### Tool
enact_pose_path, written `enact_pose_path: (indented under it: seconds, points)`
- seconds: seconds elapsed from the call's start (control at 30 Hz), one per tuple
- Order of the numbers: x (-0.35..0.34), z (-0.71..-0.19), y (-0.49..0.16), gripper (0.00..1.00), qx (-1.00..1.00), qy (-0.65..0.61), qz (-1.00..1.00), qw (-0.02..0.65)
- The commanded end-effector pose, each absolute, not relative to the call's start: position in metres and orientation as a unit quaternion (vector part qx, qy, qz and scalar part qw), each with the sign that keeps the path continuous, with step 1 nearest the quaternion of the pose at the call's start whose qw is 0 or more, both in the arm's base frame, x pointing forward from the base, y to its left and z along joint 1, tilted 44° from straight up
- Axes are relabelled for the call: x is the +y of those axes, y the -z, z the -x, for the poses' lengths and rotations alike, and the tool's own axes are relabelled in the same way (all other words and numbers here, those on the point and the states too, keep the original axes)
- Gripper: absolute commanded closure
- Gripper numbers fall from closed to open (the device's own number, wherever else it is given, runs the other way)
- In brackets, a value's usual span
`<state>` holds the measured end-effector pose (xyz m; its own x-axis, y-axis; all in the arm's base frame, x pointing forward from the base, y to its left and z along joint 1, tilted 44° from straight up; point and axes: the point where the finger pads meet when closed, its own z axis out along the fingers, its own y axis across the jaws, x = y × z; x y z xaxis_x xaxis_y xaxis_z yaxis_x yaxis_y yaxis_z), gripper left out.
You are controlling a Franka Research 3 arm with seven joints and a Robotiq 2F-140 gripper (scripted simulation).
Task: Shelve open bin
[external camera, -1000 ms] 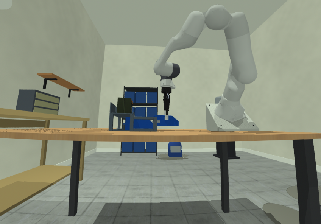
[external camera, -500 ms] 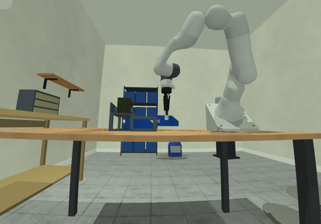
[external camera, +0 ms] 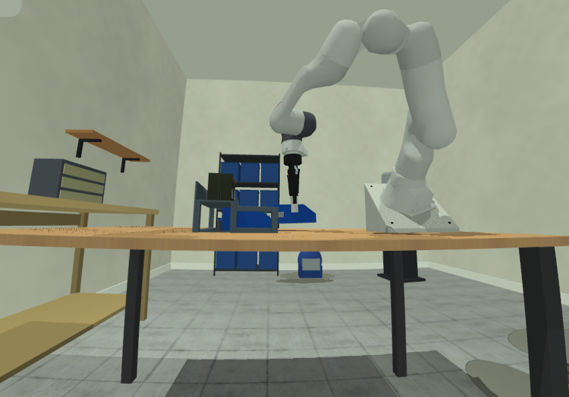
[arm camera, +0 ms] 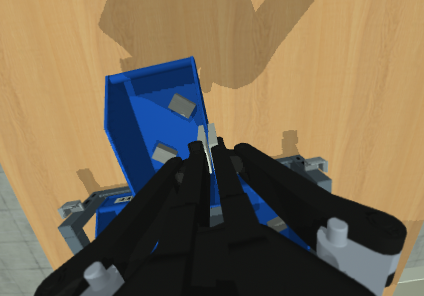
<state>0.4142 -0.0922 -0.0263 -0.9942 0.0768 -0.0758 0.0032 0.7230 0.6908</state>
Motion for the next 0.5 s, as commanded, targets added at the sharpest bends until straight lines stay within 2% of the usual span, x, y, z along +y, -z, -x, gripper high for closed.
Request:
enact_pose_path:
  seconds: [0.0, 0.47]
  points:
    - [-0.0932, -0.4149, 0.0241, 1.0, 0.927, -0.373, -0.024, 0.032]
    - [-0.0952, -0.4187, 0.0211, 1.0, 0.928, -0.373, -0.007, -0.012]
